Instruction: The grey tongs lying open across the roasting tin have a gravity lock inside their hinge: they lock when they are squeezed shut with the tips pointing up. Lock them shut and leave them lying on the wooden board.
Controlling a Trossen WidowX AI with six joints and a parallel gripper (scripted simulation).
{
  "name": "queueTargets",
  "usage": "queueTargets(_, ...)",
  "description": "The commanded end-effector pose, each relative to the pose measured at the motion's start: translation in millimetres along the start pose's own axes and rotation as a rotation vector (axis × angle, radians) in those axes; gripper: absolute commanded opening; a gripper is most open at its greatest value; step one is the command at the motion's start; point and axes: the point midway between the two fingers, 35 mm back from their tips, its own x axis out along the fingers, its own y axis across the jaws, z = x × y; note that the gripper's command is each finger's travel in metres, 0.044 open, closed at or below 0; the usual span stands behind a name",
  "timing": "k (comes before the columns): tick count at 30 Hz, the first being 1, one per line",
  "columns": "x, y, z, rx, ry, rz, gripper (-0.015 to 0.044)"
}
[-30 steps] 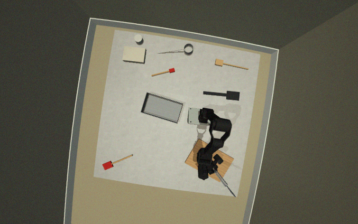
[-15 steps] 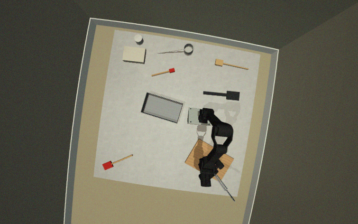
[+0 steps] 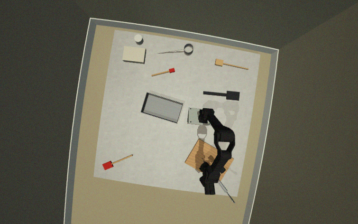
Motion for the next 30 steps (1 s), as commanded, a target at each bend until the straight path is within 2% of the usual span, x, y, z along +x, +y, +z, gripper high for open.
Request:
queueTargets(1, -1, 2, -9, -0.014, -0.044, 0.012, -0.0150)
queueTargets(30, -3, -12, -14, -0.042, -0.500, 0.024, -0.0150)
